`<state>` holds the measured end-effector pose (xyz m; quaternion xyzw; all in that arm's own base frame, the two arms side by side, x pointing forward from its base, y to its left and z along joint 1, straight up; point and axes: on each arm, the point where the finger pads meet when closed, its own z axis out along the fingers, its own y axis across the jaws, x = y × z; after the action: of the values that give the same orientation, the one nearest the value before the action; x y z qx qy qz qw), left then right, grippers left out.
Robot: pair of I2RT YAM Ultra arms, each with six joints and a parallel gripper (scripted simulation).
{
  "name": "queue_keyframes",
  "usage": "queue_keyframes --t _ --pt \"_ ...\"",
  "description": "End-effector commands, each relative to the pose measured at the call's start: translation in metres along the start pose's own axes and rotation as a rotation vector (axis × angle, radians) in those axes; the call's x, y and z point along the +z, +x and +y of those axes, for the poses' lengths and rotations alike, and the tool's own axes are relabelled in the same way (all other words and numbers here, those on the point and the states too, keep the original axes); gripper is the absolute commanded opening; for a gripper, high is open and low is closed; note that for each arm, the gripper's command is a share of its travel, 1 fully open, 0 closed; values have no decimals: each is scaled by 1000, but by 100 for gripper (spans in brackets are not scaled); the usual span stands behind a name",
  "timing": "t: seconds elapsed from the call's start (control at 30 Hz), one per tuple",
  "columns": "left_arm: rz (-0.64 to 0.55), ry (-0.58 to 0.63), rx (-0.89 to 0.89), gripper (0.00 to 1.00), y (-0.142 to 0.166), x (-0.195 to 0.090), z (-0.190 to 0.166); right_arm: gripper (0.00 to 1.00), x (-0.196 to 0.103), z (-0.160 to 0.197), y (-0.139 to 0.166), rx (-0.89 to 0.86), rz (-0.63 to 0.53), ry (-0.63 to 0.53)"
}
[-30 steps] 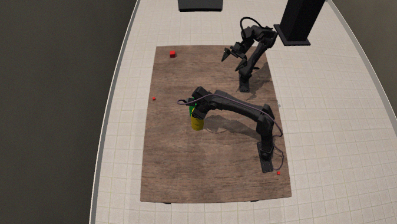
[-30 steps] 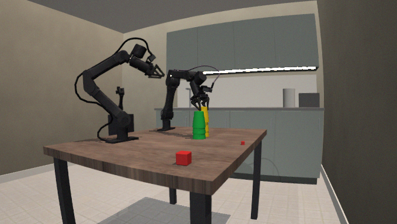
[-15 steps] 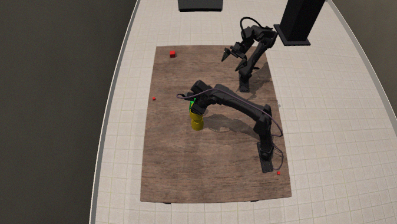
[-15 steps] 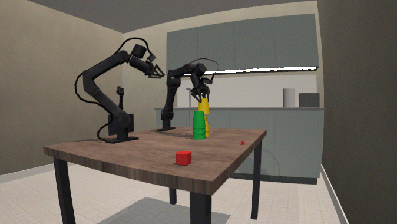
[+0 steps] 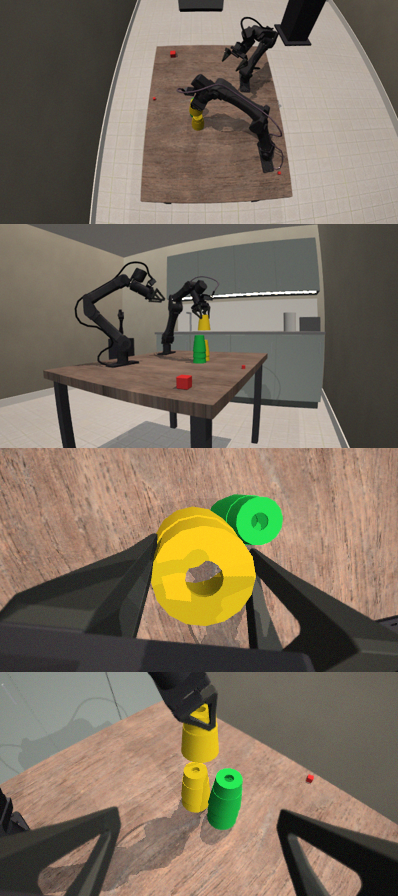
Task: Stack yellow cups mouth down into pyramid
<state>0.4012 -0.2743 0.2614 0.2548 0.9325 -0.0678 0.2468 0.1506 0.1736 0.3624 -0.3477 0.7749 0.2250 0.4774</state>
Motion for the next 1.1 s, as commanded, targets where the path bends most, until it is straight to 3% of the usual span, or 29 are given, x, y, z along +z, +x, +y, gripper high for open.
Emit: queue_keyframes --t 0.0,0.1,0.37,0.83,1.07 --pt "-32 -5 -5 0 -8 -18 -1 100 -4 1 0 2 -11 -2" --pt "-78 -2 -8 0 -15 -24 -1 100 -4 1 0 2 -11 -2" --pt "-71 -2 -6 0 7 -27 -1 100 -4 1 0 2 -11 -2" --pt "-4 9 8 0 81 -42 2 100 -4 1 0 2 -11 -2" --pt "-25 5 1 0 79 -47 6 100 -4 1 0 2 -11 -2"
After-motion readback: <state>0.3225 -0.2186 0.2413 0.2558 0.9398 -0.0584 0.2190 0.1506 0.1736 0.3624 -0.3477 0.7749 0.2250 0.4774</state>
